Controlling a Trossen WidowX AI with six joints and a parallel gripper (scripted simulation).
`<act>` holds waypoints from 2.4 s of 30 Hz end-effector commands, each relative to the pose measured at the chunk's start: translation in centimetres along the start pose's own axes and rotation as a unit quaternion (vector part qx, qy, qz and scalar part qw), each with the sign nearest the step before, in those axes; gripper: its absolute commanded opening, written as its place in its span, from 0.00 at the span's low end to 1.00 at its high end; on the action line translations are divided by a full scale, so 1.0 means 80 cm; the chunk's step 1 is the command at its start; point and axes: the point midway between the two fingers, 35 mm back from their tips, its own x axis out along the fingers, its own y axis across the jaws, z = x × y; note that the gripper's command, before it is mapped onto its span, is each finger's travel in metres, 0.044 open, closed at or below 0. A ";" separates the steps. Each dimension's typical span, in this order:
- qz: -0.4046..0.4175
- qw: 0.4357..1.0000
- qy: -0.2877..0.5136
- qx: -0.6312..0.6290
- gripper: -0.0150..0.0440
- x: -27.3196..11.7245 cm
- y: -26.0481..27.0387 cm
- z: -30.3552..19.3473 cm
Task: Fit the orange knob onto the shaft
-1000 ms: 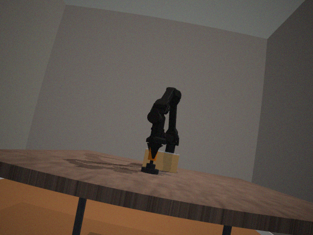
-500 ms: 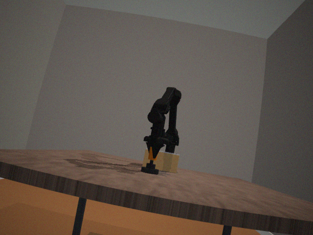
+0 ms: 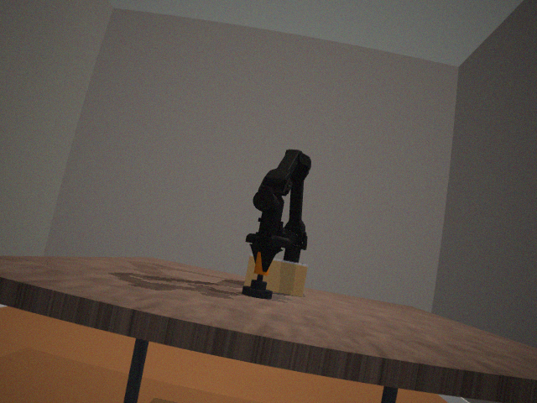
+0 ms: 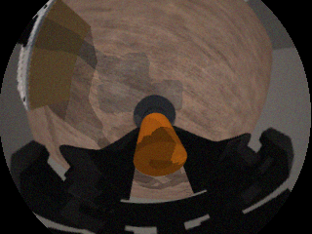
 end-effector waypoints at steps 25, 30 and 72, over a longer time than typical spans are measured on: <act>-0.002 0.998 0.003 -0.064 0.25 -0.005 -0.001 -0.001; -0.002 0.994 0.004 -0.107 0.25 -0.005 -0.002 -0.003; -0.001 0.978 0.004 -0.210 0.25 -0.005 0.003 0.001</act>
